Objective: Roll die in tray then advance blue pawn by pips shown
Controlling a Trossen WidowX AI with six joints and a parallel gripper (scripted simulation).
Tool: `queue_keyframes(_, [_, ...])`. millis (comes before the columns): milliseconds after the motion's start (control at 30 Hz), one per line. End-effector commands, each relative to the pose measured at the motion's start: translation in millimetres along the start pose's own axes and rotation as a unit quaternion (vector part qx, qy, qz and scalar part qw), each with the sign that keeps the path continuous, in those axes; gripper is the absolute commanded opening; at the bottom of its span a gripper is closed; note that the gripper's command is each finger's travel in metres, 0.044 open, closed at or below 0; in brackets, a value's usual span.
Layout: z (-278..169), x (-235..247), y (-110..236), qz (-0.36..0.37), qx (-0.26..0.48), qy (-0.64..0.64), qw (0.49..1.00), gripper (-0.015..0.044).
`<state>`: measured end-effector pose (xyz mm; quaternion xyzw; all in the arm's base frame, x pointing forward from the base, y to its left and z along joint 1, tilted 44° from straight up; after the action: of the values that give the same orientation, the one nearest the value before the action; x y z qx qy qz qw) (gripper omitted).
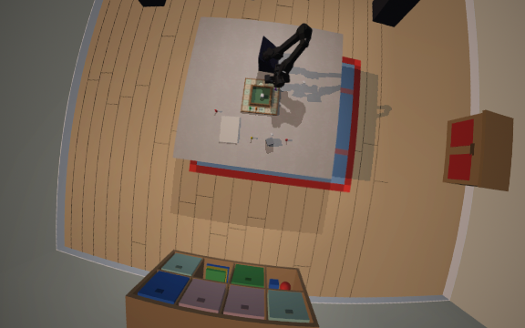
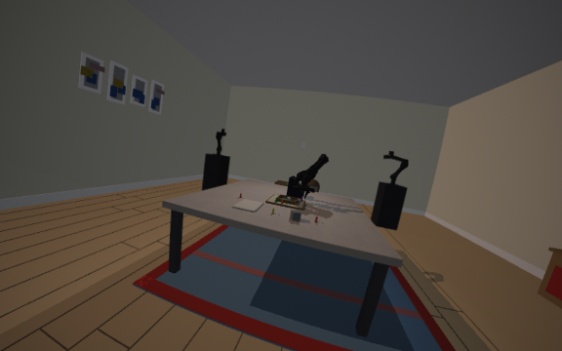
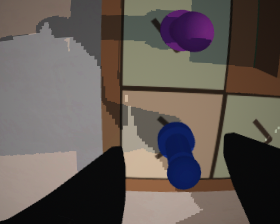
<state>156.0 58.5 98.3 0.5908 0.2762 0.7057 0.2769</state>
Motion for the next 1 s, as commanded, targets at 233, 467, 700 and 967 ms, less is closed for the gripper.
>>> queue_keyframes(233, [-1, -1, -5, -0.002, 0.002, -0.004, 1.000, 0.0055])
queue_keyframes(467, [-1, -1, -5, -0.002, 0.002, -0.004, 1.000, 0.0009])
queue_keyframes(700, [2, -2, 3, -0.008, 0.002, -0.003, 1.000, 0.0000])
queue_keyframes(967, [8, -6, 33, -0.019, 0.003, -0.003, 1.000, 0.0000])
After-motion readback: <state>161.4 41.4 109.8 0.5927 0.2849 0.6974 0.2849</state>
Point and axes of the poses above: the point midway between the two fingers, 35 mm back from their tips, its own y axis back along the fingers, its own x axis across the jaws, z = x × y, the point moved 10 cm from there along y, back along the fingers, and after that the axes turned 2 degrees about -y, right-handed, at the moved point
